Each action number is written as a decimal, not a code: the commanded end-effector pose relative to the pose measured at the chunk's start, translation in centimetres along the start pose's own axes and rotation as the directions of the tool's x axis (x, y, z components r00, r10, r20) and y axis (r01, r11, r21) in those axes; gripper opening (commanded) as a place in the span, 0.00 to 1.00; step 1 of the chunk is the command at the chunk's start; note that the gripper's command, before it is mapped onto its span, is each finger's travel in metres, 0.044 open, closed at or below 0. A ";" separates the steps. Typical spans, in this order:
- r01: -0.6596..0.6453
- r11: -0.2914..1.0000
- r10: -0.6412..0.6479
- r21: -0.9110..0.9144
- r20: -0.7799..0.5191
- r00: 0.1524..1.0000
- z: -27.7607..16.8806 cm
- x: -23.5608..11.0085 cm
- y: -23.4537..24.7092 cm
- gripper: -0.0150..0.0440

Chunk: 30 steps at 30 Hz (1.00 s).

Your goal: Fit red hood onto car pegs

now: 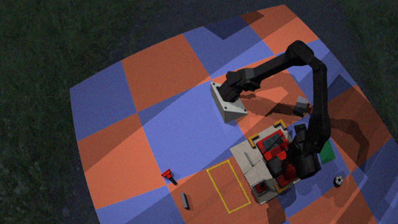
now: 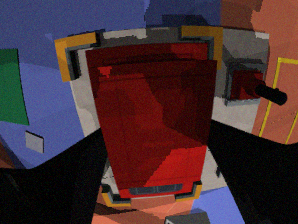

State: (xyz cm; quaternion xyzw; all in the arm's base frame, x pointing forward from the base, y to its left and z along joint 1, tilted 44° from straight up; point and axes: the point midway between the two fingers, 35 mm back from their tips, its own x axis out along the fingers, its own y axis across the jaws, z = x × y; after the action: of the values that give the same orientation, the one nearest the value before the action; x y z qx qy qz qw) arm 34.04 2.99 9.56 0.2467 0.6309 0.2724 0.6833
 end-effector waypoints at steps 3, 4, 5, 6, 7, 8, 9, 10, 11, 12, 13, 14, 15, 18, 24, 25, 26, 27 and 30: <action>-0.004 1.000 0.004 0.003 0.001 1.000 0.0 0.2 0.0 0.25; -0.004 1.000 0.004 0.003 0.001 1.000 0.0 0.3 0.0 0.25; -0.004 1.000 0.004 0.003 0.001 1.000 0.0 0.3 0.0 0.25; -0.004 1.000 0.004 0.003 0.001 1.000 0.0 0.3 0.0 0.25; -0.004 1.000 0.004 0.003 0.001 1.000 0.0 0.4 0.0 0.25; -0.004 1.000 0.004 0.003 0.002 1.000 0.0 0.4 0.0 0.25; -0.004 1.000 0.004 0.003 0.002 1.000 0.0 0.4 0.0 0.25; -0.004 1.000 0.004 0.003 0.002 1.000 0.0 0.5 0.0 0.25; -0.004 1.000 0.004 0.003 0.002 1.000 0.0 0.5 0.0 0.25; -0.004 1.000 0.004 0.003 0.002 1.000 0.0 0.6 0.0 0.25; -0.004 1.000 0.004 0.003 0.002 1.000 0.0 0.6 0.0 0.25; -0.004 1.000 0.004 0.003 0.002 1.000 0.0 0.6 0.0 0.25; -0.004 1.000 0.004 0.003 0.002 1.000 0.0 0.7 0.0 0.25; -0.004 1.000 0.004 0.003 0.002 1.000 0.0 0.8 0.0 0.25; -0.004 1.000 0.004 0.003 0.002 1.000 0.0 1.0 0.0 0.25; -0.004 1.000 0.004 0.003 0.002 1.000 0.0 1.0 0.0 0.25; -0.004 1.000 0.004 0.003 0.002 1.000 0.0 1.1 0.0 0.25; -0.004 1.000 0.004 0.003 0.002 1.000 0.0 1.1 0.0 0.25; -0.004 1.000 0.004 0.003 0.002 1.000 0.0 1.2 0.0 0.25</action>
State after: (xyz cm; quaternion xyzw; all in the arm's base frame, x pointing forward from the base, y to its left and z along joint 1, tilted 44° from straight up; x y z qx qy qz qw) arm 34.16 3.71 8.92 0.2510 0.6291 0.2725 0.6834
